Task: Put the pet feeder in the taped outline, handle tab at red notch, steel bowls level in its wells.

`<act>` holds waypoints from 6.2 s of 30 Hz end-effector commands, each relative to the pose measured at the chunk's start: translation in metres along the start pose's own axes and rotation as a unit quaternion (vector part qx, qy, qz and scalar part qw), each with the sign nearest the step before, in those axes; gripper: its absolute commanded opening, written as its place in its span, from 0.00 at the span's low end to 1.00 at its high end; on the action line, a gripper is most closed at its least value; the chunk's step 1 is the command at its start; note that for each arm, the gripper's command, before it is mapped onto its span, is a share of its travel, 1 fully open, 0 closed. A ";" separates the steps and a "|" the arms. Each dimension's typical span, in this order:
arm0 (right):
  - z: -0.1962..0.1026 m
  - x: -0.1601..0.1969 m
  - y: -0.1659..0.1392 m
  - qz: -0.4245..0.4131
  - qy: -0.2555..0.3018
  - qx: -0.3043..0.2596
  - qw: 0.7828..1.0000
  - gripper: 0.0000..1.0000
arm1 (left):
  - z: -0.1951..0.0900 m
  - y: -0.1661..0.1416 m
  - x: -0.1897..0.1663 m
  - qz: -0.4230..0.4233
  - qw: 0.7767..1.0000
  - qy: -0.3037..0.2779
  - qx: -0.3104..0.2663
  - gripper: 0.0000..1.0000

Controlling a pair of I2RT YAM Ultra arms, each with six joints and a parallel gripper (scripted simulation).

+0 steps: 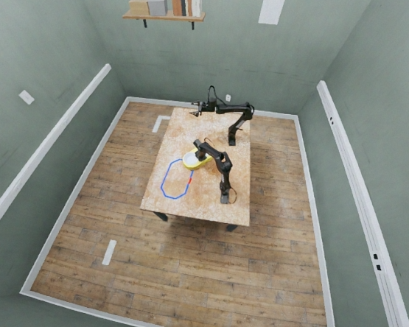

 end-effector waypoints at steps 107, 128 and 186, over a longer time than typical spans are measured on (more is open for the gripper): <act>-0.027 0.005 0.029 0.074 0.031 -0.047 0.996 1.00 | 0.019 0.026 -0.017 0.024 0.995 -0.065 -0.077 0.17; -0.027 0.005 0.029 0.074 0.031 -0.047 0.996 1.00 | 0.019 0.026 -0.017 0.024 0.995 -0.065 -0.077 0.16; -0.027 0.005 0.029 0.074 0.031 -0.047 0.996 1.00 | 0.025 -0.072 -0.055 -0.157 0.983 -0.074 -0.053 0.16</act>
Point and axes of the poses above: on each arm, the point where the finger pads meet when closed, its own z axis out along the fingers, its own x axis across the jaws, y = z × x, the point moved 8 cm from there along -z, back along the fingers, and after that the axes turned 13 degrees about z, right-handed, at the moved point
